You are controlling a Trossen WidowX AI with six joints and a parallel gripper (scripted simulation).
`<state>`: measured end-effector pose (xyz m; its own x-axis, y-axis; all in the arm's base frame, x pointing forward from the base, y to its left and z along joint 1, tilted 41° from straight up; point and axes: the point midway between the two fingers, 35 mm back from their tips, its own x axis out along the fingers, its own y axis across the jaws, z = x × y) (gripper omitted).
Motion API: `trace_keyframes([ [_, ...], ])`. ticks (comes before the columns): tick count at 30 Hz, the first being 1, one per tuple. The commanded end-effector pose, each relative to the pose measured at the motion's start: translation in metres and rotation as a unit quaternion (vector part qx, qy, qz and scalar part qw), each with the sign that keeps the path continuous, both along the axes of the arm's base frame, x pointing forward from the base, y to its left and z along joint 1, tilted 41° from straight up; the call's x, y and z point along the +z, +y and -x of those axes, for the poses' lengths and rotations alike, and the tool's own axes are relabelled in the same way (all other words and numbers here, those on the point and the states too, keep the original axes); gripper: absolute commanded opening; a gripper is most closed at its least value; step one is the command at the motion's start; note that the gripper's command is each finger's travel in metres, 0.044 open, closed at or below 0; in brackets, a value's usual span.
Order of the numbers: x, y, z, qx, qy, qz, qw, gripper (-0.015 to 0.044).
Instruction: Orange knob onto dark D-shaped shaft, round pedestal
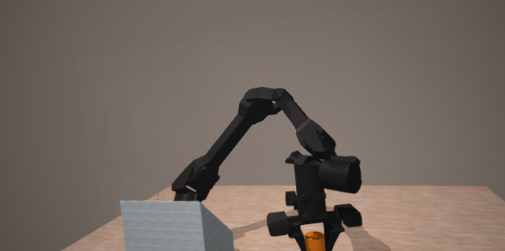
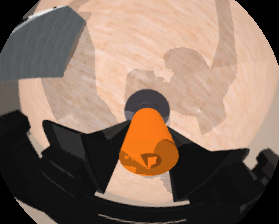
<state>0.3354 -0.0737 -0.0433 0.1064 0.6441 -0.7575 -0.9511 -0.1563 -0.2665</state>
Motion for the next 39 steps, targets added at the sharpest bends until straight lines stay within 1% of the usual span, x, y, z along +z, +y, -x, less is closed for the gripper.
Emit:
trace_keyframes([
  [1, -0.0001, 0.0007, -0.0006, -0.009, 0.006, -0.002, 1.000, 0.0000],
  [6, -0.0001, 0.0007, -0.0006, -0.009, 0.006, -0.002, 1.000, 0.0000],
  [11, -0.0004, 0.0009, -0.0006, 0.018, -0.017, 0.002, 1.000, 0.0000],
  [22, -0.0011, 0.0015, -0.0003, 0.013, -0.012, 0.001, 1.000, 0.0000],
  [27, -0.0011, 0.0015, -0.0006, 0.031, -0.028, 0.004, 0.999, 0.0000],
  [39, -0.0077, 0.0076, -0.0009, 0.000, -0.002, -0.001, 1.000, 0.0000],
])
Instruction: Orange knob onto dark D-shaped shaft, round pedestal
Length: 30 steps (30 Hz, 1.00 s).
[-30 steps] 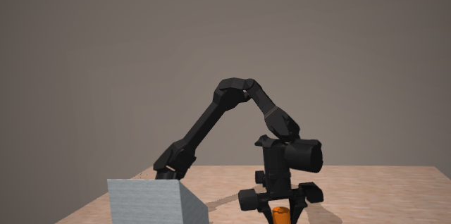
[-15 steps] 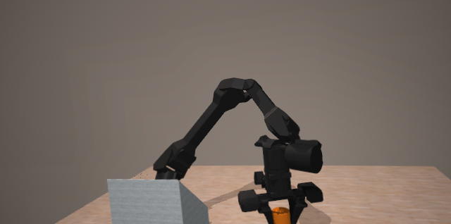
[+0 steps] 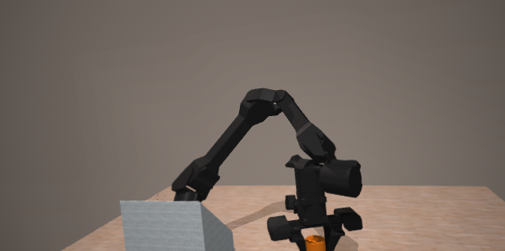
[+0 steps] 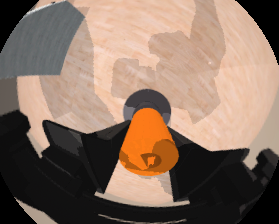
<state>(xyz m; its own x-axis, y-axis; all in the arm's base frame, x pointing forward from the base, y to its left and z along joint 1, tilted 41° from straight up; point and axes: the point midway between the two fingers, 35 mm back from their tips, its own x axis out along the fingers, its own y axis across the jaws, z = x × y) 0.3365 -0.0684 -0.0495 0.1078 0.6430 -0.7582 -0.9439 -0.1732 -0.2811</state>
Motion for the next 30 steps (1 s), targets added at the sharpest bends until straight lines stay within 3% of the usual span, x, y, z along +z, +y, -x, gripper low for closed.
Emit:
trace_keyframes([
  [1, -0.0019, 0.0028, 0.0002, -0.011, 0.009, -0.003, 1.000, 0.0000],
  [17, -0.0048, 0.0046, 0.0001, -0.014, 0.011, -0.002, 1.000, 0.0000],
  [30, -0.0048, 0.0046, 0.0001, -0.014, 0.011, -0.002, 1.000, 0.0341],
])
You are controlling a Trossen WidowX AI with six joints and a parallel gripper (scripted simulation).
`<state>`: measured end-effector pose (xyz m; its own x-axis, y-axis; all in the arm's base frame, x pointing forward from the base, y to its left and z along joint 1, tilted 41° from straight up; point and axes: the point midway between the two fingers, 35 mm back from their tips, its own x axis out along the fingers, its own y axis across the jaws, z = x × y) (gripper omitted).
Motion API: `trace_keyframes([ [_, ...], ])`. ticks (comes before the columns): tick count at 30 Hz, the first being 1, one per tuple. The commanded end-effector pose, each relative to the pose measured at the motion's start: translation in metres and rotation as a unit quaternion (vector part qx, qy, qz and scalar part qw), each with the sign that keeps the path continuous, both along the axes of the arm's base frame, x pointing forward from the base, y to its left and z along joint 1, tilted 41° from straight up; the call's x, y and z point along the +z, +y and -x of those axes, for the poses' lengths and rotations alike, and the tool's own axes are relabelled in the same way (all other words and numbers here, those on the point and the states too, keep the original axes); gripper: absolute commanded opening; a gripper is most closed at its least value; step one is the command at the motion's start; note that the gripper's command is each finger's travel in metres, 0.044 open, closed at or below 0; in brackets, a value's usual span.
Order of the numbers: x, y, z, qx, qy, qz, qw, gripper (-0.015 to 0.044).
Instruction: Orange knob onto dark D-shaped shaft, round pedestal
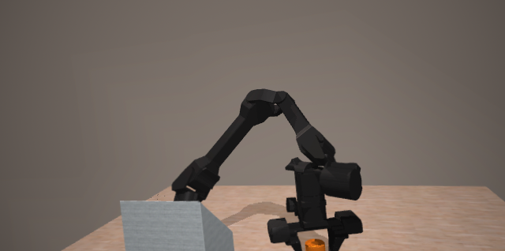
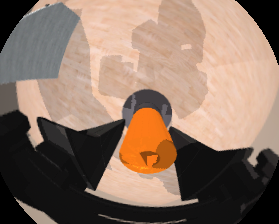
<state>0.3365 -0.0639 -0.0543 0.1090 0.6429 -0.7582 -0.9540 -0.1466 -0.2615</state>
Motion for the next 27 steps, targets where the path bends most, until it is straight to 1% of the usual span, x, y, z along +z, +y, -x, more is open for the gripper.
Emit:
trace_keyframes([
  [1, 0.000, 0.000, 0.000, 0.000, 0.001, 0.000, 1.000, 0.0368],
  [4, 0.000, 0.000, 0.000, 0.000, 0.001, 0.000, 1.000, 0.0440],
  [10, 0.002, -0.002, 0.000, 0.000, 0.001, 0.000, 1.000, 0.0440],
  [12, 0.020, -0.019, 0.000, 0.000, 0.001, 0.001, 1.000, 0.0440],
  [14, 0.049, -0.045, 0.005, 0.000, 0.001, 0.002, 1.000, 0.0440],
  [16, 0.069, -0.060, 0.010, 0.000, 0.001, 0.002, 1.000, 0.0440],
  [27, 0.070, -0.065, 0.006, 0.000, 0.001, 0.002, 1.000, 0.0440],
])
